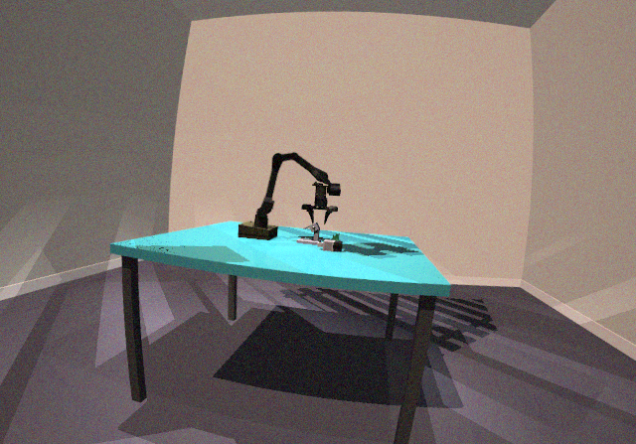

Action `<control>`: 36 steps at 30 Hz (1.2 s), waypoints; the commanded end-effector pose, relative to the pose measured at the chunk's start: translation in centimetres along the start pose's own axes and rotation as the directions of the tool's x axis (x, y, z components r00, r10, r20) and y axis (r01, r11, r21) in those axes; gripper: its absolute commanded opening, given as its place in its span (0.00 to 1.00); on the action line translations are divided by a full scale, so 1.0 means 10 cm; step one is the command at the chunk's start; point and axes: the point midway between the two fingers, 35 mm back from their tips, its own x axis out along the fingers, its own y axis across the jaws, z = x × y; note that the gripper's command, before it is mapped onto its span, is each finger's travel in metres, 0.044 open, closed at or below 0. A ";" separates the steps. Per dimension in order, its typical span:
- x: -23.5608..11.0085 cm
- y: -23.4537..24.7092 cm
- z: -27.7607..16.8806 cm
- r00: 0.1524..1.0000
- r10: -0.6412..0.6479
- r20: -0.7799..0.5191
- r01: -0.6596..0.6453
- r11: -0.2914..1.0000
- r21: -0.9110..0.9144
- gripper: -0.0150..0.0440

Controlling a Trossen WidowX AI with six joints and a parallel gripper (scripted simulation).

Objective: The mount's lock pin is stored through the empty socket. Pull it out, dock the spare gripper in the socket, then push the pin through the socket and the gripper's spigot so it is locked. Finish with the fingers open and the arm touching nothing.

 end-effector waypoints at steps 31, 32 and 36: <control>0.53 0.03 0.02 1.000 0.010 0.000 -0.010 1.000 -0.004 0.76; 0.53 0.03 0.02 1.000 0.010 0.000 -0.010 1.000 -0.004 0.76; 0.53 0.03 0.02 1.000 0.010 0.000 -0.010 1.000 -0.004 0.76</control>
